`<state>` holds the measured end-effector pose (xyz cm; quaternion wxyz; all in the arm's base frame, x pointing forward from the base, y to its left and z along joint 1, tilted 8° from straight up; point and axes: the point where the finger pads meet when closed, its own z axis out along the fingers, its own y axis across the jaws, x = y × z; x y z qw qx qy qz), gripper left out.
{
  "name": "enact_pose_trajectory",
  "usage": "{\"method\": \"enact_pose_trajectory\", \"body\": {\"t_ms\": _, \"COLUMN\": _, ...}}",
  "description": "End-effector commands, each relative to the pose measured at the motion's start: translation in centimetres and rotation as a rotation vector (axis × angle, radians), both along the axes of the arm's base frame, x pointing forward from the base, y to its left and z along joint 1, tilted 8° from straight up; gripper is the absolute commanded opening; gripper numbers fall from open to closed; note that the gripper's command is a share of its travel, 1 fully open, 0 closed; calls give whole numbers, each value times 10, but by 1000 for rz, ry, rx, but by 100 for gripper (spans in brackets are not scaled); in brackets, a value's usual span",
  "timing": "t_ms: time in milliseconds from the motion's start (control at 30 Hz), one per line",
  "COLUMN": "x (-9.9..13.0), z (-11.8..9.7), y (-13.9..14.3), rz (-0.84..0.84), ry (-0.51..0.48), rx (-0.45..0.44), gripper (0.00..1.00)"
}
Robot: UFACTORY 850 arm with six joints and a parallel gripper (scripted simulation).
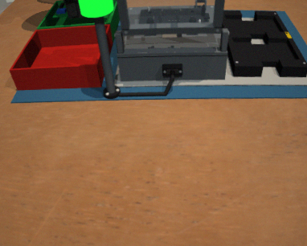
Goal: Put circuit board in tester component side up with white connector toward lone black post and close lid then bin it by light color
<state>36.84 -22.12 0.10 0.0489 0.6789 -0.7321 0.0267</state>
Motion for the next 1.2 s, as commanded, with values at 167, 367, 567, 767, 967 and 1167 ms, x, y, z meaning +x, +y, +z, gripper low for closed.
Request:
{"method": "enact_pose_trajectory", "body": {"t_ms": 167, "x": 0, "z": -20, "y": -3, "rz": 2, "ry": -25, "rx": -25, "gripper": 79}}
{"method": "enact_pose_trajectory", "body": {"t_ms": 367, "x": 0, "z": -31, "y": -5, "rz": 2, "ry": -25, "rx": -25, "gripper": 79}}
{"method": "enact_pose_trajectory", "body": {"t_ms": 567, "x": 0, "z": -35, "y": -5, "rz": 2, "ry": -25, "rx": -25, "gripper": 79}}
{"method": "enact_pose_trajectory", "body": {"t_ms": 767, "x": 0, "z": -36, "y": -5, "rz": 2, "ry": -25, "rx": -25, "gripper": 79}}
{"method": "enact_pose_trajectory", "body": {"t_ms": 967, "x": 0, "z": -36, "y": -5, "rz": 2, "ry": -25, "rx": -25, "gripper": 79}}
{"method": "enact_pose_trajectory", "body": {"t_ms": 1167, "x": 0, "z": -37, "y": -6, "rz": 2, "ry": -25, "rx": -25, "gripper": 79}}
